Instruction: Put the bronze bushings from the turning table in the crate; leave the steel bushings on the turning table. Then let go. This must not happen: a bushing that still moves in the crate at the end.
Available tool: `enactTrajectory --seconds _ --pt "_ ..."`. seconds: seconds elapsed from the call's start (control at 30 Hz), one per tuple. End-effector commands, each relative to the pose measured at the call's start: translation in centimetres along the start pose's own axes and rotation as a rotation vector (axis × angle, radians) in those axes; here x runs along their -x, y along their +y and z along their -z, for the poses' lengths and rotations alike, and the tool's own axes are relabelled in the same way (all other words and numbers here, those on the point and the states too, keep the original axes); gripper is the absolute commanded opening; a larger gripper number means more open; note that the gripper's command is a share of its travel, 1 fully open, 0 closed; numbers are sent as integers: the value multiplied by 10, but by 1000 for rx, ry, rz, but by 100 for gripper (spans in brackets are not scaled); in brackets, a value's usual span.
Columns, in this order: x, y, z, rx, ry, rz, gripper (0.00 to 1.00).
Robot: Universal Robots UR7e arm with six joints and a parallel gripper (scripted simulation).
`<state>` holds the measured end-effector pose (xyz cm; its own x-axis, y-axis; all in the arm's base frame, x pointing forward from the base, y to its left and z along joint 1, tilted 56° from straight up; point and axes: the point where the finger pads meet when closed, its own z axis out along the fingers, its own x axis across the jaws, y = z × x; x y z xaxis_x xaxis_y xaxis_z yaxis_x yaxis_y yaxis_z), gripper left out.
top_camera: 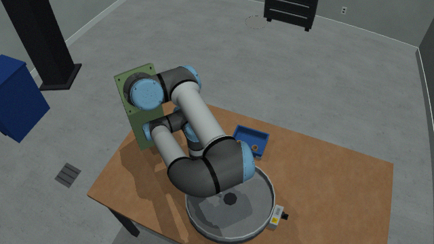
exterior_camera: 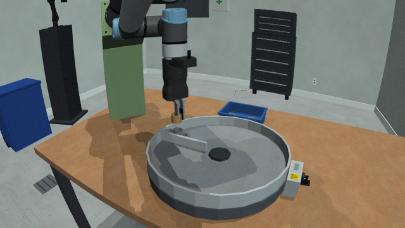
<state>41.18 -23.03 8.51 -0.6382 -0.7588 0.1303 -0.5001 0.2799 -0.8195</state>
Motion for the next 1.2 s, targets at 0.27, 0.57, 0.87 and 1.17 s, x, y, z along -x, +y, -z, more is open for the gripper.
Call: enactTrajectory --seconds 0.27,0.57,0.87,1.17 --pt "0 0 18 -1 0 0 0" --pt "44 8 18 -1 0 0 0" --pt "55 11 18 -1 0 0 0" --pt "110 21 19 -2 -4 1 0"
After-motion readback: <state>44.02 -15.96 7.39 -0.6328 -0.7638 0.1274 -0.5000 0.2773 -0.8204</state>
